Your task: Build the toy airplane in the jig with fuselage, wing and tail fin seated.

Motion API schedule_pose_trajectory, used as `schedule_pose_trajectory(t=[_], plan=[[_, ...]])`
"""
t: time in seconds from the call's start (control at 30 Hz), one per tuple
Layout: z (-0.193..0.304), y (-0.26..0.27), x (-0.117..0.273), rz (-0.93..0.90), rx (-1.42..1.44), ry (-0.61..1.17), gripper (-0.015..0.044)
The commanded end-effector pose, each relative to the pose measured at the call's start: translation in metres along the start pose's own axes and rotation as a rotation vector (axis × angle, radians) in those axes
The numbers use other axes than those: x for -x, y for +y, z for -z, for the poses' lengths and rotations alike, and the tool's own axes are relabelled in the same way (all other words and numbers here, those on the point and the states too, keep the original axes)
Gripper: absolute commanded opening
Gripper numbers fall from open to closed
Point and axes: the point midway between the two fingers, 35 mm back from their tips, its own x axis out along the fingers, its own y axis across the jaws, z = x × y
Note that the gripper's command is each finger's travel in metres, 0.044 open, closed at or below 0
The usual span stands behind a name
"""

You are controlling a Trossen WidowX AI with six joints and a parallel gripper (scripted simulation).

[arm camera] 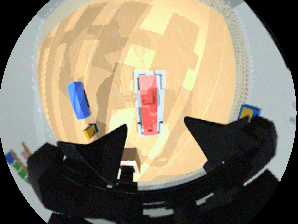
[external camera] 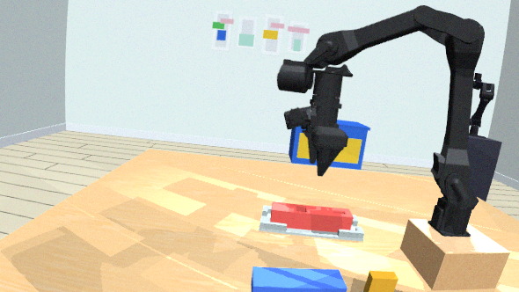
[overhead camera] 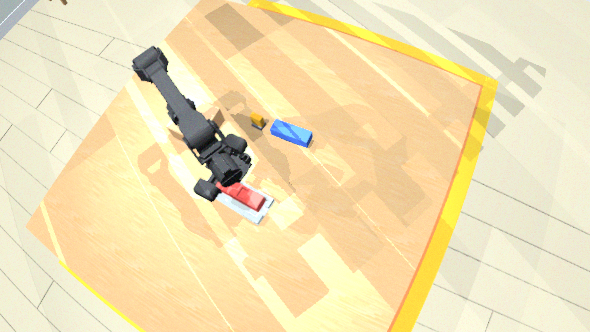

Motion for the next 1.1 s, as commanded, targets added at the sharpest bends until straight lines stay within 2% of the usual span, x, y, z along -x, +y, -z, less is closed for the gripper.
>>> schedule_pose_trajectory(t=[0.0, 0.2, 0.47, 0.77, 1.0, 1.07], plan=[[-0.001, 0.0, 0.0, -0.005, 0.04, 0.005, 0.044], [-0.02, 0.024, -0.002, -0.004, 0.069, -0.016, 0.044], [-0.061, 0.133, -0.007, -0.031, 0.115, -0.042, 0.044], [-0.057, 0.248, -0.011, -0.03, 0.048, -0.003, 0.044], [-0.055, 0.255, -0.013, -0.026, 0.039, 0.001, 0.044], [-0.056, 0.256, -0.033, -0.026, 0.039, 0.001, 0.044]])
